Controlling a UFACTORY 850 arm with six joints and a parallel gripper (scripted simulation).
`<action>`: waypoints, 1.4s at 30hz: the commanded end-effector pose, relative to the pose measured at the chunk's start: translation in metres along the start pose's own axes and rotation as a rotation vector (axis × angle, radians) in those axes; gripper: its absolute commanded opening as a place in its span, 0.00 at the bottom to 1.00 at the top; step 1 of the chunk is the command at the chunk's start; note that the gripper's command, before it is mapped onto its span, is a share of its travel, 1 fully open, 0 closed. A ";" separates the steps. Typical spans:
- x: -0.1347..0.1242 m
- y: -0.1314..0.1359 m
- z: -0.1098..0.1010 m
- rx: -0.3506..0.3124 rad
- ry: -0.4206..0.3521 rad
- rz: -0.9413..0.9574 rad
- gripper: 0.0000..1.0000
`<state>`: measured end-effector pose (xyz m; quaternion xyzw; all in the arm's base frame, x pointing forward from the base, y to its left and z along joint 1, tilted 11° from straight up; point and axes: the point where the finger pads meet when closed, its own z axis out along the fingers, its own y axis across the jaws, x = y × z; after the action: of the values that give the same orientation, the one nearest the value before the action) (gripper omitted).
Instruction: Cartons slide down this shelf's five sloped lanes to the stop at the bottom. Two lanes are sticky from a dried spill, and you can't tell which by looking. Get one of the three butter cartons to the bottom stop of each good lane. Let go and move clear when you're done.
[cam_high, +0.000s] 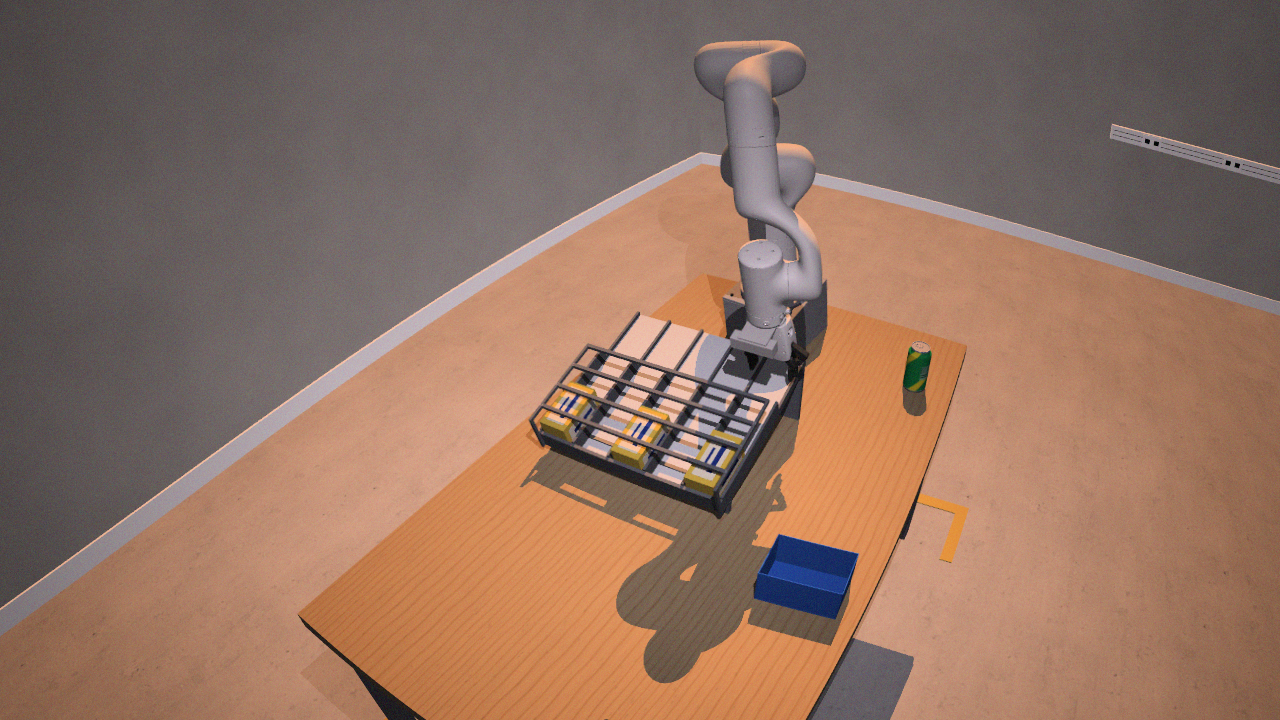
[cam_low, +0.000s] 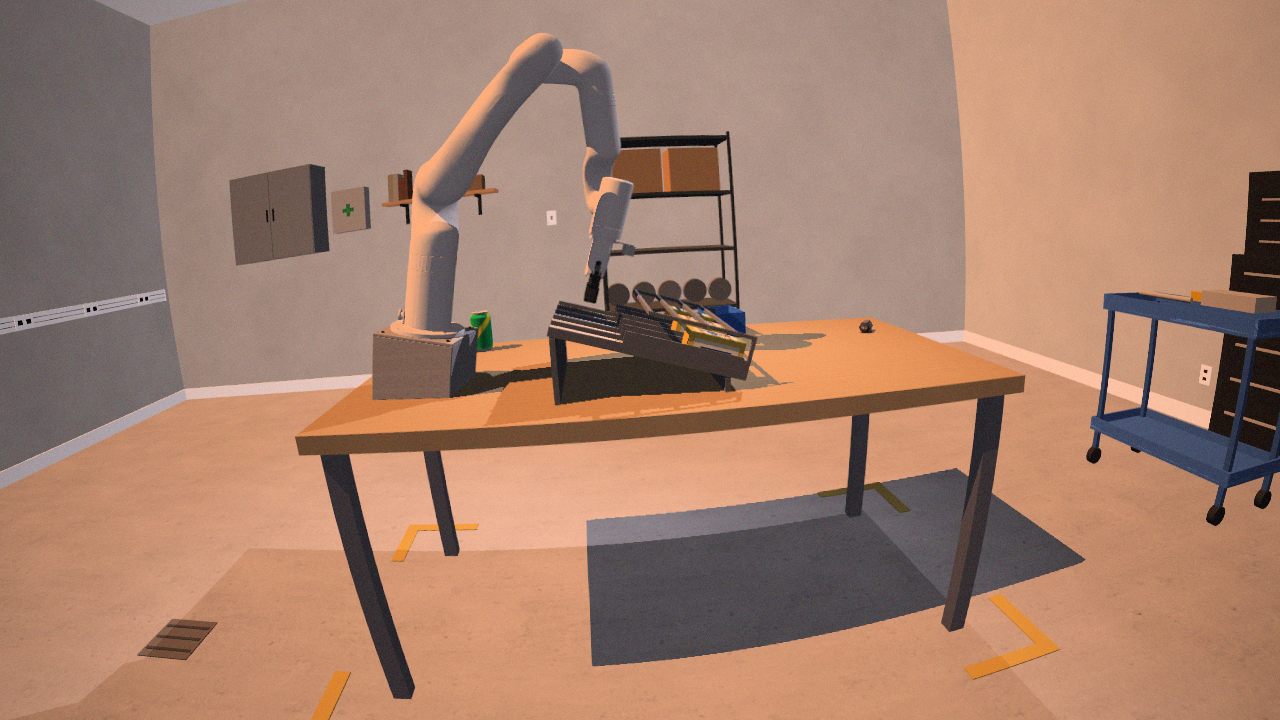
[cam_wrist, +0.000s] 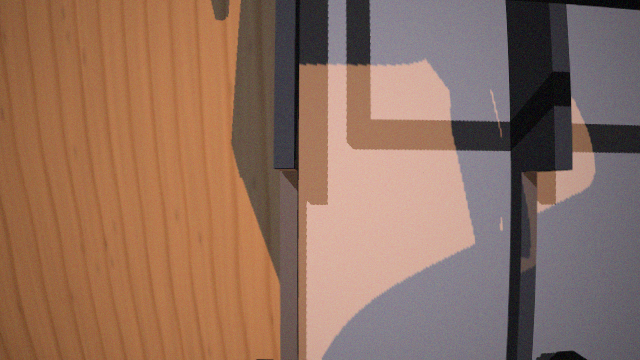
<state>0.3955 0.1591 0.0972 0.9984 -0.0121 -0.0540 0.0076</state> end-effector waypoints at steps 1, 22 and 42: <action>0.001 0.000 -0.001 0.001 0.001 0.000 1.00; 0.001 0.000 -0.001 0.001 0.001 0.000 1.00; 0.001 0.000 -0.029 0.001 0.001 0.000 1.00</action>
<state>0.3949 0.1587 0.1029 0.9983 -0.0122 -0.0560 0.0083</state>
